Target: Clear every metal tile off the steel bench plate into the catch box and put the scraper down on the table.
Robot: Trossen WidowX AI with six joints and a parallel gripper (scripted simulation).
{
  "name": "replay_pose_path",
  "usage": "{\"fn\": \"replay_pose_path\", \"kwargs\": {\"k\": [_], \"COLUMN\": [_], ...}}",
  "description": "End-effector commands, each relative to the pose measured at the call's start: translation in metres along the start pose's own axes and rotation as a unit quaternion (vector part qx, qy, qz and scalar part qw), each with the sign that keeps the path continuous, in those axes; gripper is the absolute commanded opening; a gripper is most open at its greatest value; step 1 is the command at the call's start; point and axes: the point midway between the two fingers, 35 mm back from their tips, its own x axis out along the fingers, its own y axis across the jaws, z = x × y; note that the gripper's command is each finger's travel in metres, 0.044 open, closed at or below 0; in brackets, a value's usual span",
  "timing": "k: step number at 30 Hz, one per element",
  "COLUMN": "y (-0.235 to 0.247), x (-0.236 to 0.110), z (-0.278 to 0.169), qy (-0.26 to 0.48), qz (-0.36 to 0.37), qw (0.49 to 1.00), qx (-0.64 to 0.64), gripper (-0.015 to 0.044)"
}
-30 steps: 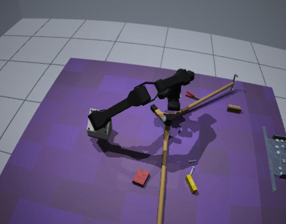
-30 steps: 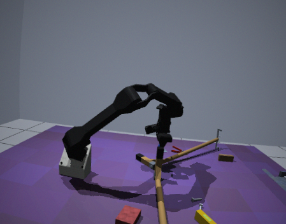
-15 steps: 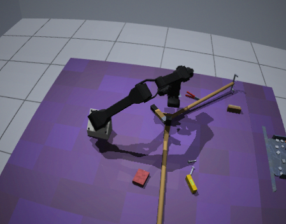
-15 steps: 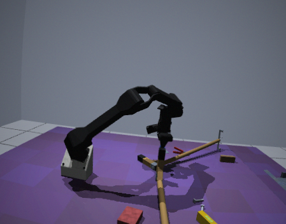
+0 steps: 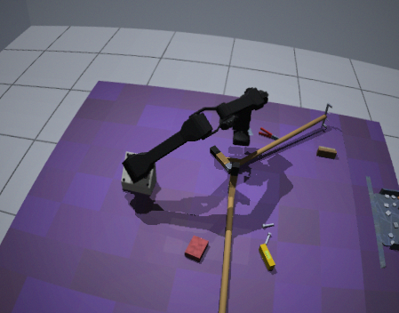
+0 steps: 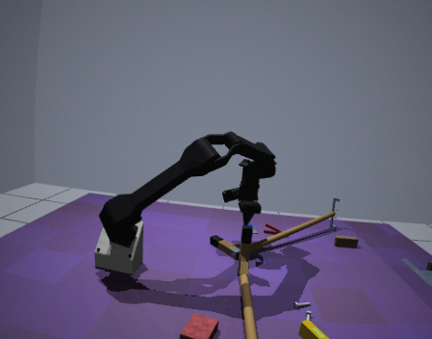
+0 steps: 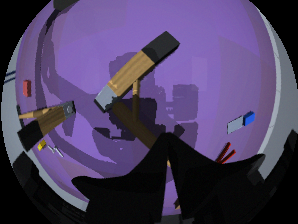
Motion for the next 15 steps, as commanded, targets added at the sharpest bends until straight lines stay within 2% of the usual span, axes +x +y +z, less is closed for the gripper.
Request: {"fn": "replay_pose_path", "kwargs": {"k": [1,15], "y": [-0.008,-0.03], "x": [0.001,0.003], "z": [0.001,0.007], "qy": [-0.002,-0.002], "qz": [-0.001,-0.001], "qw": [1.0,1.0], "qx": [0.003,0.003], "gripper": [0.0,0.0]}}
